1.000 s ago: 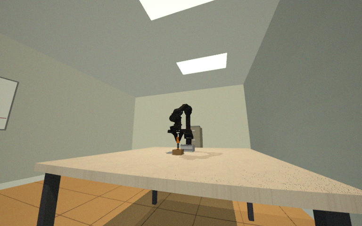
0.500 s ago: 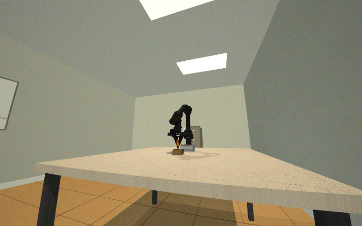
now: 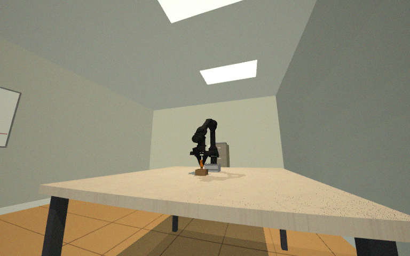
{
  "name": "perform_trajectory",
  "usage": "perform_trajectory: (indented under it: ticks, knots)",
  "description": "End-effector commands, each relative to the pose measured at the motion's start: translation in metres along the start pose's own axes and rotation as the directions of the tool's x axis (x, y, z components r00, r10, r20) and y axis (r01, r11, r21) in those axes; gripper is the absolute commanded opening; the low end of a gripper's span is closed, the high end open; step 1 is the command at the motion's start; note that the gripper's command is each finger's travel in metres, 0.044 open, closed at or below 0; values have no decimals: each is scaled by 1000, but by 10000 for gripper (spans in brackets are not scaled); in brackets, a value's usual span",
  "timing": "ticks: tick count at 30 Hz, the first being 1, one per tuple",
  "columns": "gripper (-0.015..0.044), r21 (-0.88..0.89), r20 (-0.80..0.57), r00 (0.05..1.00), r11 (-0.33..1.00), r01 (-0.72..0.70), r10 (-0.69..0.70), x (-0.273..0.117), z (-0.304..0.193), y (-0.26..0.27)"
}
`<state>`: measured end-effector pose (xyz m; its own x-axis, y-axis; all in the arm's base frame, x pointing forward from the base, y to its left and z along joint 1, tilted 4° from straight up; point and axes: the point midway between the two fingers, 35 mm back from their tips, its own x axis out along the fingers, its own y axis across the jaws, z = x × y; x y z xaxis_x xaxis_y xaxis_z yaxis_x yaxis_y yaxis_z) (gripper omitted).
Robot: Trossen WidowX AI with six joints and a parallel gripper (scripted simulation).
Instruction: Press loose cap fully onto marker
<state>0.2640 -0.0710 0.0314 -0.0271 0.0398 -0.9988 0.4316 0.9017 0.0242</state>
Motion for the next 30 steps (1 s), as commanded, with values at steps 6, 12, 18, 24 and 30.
perform_trajectory:
  ticks: [6, 12, 18, 24, 30]
  knots:
    - [184, 0, 0, 1000, 1000, 0, 0, 0, 0, 0]
    - [341, 0, 0, 1000, 1000, 0, 0, 0, 0, 0]
    - [440, 0, 0, 1000, 1000, 0, 0, 0, 0, 0]
    - [440, 0, 0, 1000, 1000, 0, 0, -65, 1, 0]
    - [440, 0, 0, 1000, 1000, 0, 0, -75, 0, 0]
